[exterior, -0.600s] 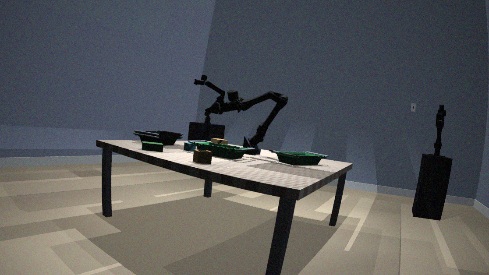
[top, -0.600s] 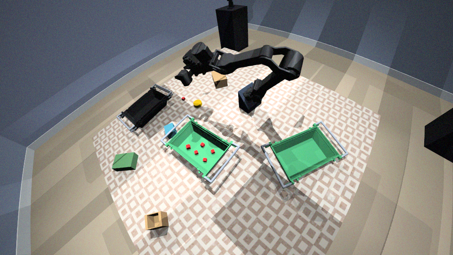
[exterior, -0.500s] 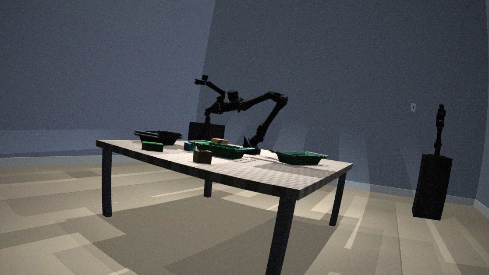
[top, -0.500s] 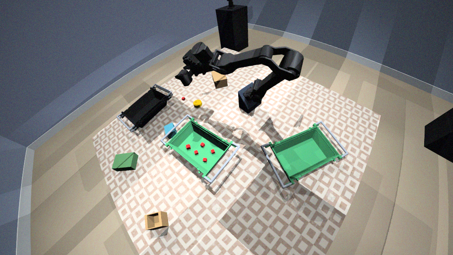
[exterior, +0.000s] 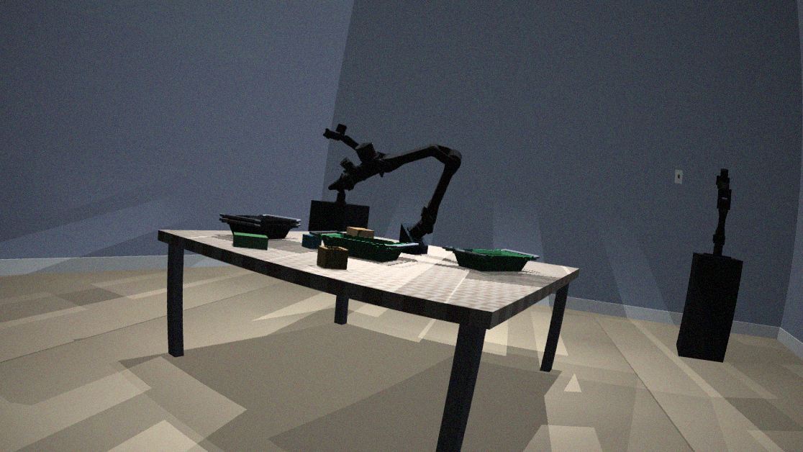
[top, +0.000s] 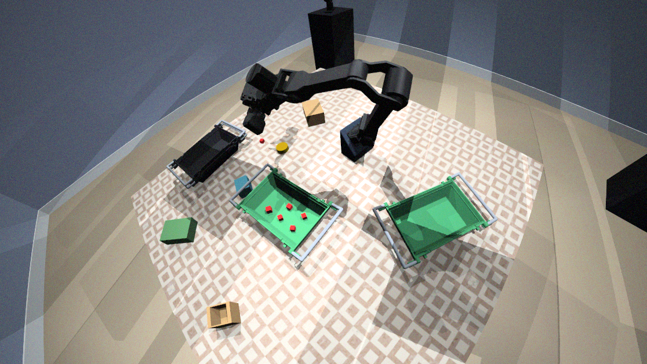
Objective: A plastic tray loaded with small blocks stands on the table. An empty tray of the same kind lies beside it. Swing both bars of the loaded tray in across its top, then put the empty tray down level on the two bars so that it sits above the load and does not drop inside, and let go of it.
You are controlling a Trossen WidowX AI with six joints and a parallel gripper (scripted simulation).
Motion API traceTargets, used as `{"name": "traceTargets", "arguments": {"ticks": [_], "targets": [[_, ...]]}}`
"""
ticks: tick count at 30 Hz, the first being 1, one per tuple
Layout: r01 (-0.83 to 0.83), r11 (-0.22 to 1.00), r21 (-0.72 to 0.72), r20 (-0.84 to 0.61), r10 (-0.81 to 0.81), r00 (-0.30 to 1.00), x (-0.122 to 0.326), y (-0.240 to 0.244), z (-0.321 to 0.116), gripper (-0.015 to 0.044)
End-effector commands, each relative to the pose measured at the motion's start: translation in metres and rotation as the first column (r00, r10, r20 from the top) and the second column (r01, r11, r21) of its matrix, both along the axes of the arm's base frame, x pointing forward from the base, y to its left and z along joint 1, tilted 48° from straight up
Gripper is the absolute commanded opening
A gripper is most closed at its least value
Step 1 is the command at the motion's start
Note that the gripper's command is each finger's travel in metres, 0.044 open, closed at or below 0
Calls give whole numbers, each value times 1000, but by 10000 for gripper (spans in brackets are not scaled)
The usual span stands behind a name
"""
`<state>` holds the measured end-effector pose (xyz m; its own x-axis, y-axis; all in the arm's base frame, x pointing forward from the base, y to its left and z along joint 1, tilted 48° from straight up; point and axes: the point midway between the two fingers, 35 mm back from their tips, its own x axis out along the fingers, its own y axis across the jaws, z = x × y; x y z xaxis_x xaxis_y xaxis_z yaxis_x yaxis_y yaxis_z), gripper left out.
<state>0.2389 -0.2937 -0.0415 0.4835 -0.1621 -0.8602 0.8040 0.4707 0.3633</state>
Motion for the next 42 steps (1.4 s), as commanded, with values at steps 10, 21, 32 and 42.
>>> {"name": "traceTargets", "arguments": {"ticks": [10,21,32,42], "targets": [[-659,716,231,18,674,738,95,44,-17,90],[-921,248,300,265,906,330,145,110,-10,90],[-937,186,296,305,911,277,149,120,-7,90],[-937,187,296,305,911,278,152,132,-20,90]]}}
